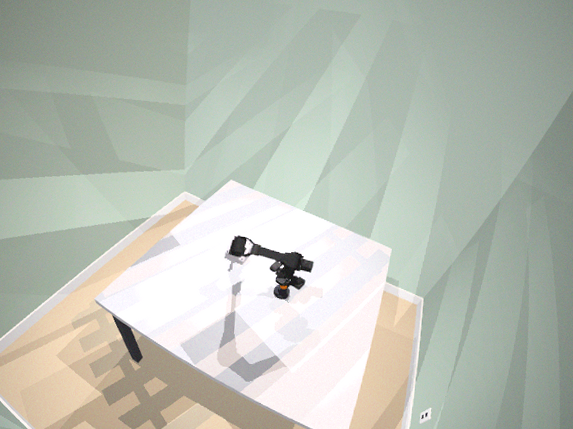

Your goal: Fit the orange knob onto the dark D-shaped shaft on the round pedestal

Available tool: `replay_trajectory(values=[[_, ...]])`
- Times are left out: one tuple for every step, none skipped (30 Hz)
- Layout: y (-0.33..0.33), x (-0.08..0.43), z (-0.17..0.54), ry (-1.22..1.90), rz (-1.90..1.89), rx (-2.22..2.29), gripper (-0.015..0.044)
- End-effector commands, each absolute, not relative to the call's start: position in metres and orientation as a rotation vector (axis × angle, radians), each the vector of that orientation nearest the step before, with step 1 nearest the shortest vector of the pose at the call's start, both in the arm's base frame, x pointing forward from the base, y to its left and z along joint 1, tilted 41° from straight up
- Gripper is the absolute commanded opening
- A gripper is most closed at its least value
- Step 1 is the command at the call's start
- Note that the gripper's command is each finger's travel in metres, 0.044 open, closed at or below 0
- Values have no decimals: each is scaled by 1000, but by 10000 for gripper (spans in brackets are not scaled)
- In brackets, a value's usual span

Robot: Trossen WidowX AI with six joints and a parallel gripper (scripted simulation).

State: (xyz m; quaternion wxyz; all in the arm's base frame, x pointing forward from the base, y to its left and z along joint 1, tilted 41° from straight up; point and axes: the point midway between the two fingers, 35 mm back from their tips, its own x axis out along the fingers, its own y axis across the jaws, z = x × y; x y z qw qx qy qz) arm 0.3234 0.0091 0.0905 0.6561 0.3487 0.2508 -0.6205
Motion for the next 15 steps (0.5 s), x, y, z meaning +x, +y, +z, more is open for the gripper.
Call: replay_trajectory(values=[[9, 323, 90, 560, -1406, 800, 0], [9, 323, 90, 560, -1407, 800, 0], [9, 322, 90, 560, -1407, 800, 0], [8, 322, 90, 560, -1407, 800, 0], [8, 322, 90, 560, -1407, 800, 0], [8, 322, 90, 560, -1407, 800, 0], [8, 322, 90, 560, -1407, 800, 0], [8, 322, 90, 560, -1407, 800, 0], [8, 322, 91, 560, -1407, 800, 0], [8, 322, 91, 560, -1407, 800, 0], [8, 322, 91, 560, -1407, 800, 0], [8, 322, 91, 560, -1407, 800, 0], [8, 323, 91, 560, -1407, 800, 0], [8, 323, 91, 560, -1407, 800, 0], [8, 323, 90, 560, -1407, 800, 0]])
